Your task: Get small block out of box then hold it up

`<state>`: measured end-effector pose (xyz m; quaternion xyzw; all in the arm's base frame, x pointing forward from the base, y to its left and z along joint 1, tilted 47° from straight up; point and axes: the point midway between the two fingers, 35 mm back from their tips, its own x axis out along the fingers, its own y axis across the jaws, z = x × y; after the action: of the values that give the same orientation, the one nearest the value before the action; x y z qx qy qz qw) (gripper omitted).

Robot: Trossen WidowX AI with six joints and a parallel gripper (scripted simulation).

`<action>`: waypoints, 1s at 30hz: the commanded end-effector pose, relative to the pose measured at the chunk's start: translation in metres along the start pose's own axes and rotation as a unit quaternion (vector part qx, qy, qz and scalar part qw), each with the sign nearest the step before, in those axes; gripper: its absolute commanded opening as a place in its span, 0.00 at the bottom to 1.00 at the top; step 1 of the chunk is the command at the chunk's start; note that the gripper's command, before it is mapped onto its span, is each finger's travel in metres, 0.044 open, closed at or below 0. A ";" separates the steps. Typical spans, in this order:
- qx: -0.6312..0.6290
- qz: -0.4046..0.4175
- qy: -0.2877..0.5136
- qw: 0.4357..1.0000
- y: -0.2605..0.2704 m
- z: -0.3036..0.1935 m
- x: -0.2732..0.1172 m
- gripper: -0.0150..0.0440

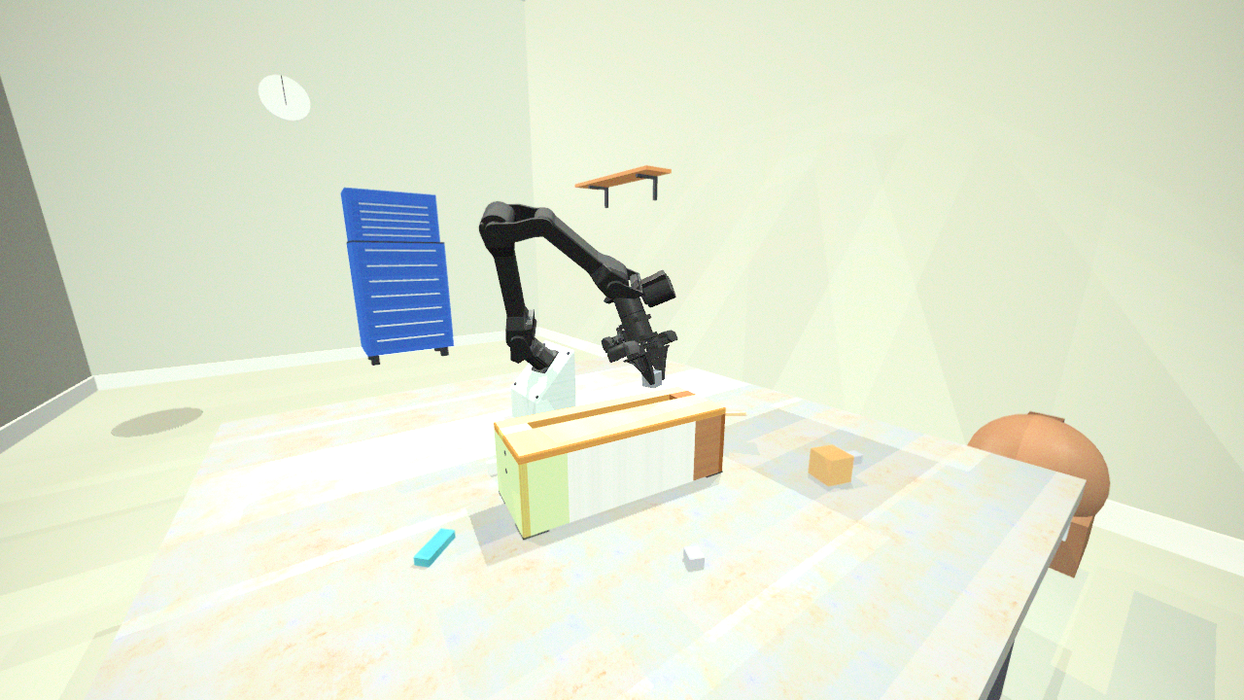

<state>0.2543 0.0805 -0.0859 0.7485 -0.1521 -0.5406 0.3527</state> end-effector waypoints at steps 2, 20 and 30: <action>-0.065 -0.031 0.011 0.997 0.000 0.000 -0.023 0.25; -0.133 -0.060 0.025 0.989 0.000 0.000 -0.045 0.25; -0.133 -0.060 0.025 0.989 0.000 0.000 -0.045 0.25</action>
<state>0.2379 0.1080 -0.0542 0.7172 -0.0273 -0.5565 0.4185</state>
